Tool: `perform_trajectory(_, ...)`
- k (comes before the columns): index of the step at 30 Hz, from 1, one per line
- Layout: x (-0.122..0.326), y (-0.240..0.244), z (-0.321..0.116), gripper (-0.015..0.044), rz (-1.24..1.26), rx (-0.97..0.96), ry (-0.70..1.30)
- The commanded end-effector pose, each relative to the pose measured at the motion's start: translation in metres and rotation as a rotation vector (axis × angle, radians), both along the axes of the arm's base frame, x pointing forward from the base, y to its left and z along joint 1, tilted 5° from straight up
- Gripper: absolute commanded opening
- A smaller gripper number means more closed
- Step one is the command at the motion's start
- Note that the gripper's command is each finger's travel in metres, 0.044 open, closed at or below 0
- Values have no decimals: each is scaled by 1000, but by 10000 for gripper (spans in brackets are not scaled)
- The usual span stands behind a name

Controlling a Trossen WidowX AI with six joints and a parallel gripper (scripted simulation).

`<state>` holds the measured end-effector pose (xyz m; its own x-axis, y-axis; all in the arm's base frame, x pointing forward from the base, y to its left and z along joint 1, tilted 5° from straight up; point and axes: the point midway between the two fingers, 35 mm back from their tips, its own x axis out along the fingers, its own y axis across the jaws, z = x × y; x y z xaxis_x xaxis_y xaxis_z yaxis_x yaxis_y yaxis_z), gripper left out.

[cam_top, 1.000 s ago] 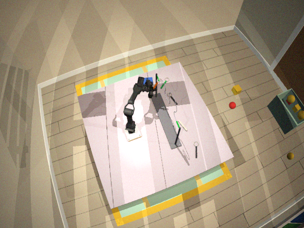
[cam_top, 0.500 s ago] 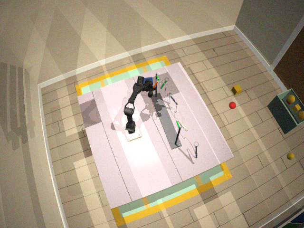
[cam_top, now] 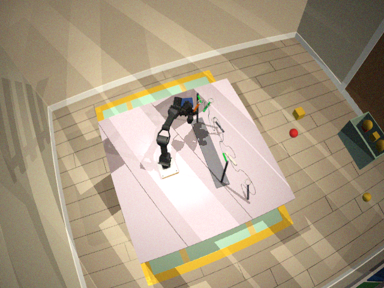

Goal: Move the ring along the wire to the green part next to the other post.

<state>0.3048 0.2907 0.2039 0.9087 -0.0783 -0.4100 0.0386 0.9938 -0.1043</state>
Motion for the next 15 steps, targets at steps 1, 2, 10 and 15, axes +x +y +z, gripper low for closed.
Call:
perform_trajectory(1, 0, -1, -1, -150, -4, 1, -2)
perform_trajectory(2, 0, -1, -1, -150, -4, 1, -2)
perform_trajectory(10, 0, -1, -1, -150, -4, 1, -2)
perform_trajectory(15, 0, 0, 0, -71, 0, -1, 0)
